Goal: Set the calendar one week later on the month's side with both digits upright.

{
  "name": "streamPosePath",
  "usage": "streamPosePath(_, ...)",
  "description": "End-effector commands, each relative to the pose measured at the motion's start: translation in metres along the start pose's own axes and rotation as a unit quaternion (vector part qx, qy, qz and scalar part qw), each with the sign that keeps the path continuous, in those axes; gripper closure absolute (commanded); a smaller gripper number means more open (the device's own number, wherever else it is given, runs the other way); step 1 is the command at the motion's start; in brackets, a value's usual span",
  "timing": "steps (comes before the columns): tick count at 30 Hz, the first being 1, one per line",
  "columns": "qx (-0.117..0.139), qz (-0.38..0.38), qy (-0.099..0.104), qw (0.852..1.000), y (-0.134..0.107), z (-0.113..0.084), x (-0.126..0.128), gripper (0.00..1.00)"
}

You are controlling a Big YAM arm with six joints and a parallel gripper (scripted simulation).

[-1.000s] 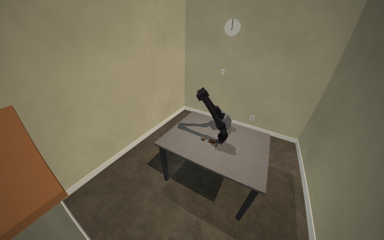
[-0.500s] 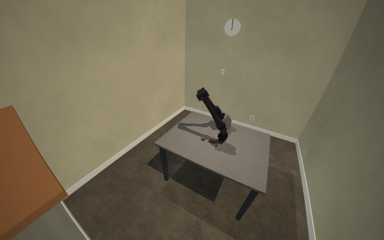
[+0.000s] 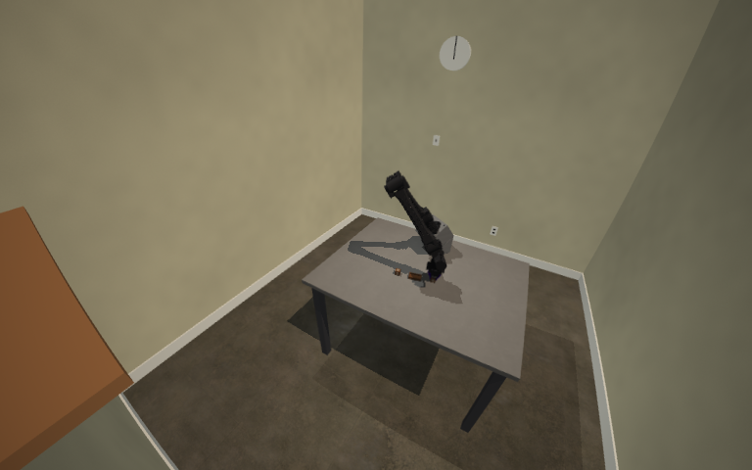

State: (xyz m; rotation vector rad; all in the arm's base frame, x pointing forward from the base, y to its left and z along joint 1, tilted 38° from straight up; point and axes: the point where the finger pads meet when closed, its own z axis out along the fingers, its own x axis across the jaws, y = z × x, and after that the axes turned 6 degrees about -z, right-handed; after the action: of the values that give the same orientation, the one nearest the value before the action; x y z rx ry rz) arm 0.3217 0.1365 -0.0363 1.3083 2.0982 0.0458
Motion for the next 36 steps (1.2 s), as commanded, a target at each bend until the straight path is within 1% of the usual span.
streamPosePath(1, -0.01, 0.004, 0.002, 1.0, 0.013, 0.0, 0.001, 0.74)
streamPosePath(6, -0.01, 0.004, 0.002, 1.0, 0.013, 0.0, 0.001, 0.74)
streamPosePath(7, -0.01, 0.004, 0.002, 1.0, 0.013, 0.0, 0.001, 0.7)
streamPosePath(9, -0.01, 0.004, 0.002, 1.0, 0.013, 0.0, 0.001, 0.7)
streamPosePath(10, -0.01, 0.004, 0.002, 1.0, 0.013, 0.0, 0.001, 0.66)
streamPosePath(12, -0.01, 0.004, 0.002, 1.0, 0.013, 0.0, 0.001, 0.66)
streamPosePath(13, -0.01, 0.004, 0.002, 1.0, 0.013, 0.0, 0.001, 0.62)
streamPosePath(17, -0.01, 0.004, 0.002, 1.0, 0.013, 0.0, 0.001, 0.62)
streamPosePath(18, -0.01, 0.004, 0.002, 1.0, 0.013, 0.0, 0.001, 0.58)
streamPosePath(20, -0.01, 0.004, 0.002, 1.0, 0.013, 0.0, 0.001, 0.58)
streamPosePath(21, -0.01, 0.004, 0.002, 1.0, 0.013, 0.0, 0.001, 0.54)
streamPosePath(32, -0.01, 0.004, 0.002, 1.0, 0.013, 0.0, 0.001, 0.54)
streamPosePath(34, -0.011, 0.004, 0.003, 1.0, 0.014, -0.004, 0.001, 0.54)
streamPosePath(36, -0.019, 0.007, 0.006, 1.0, 0.018, -0.013, 0.004, 0.54)
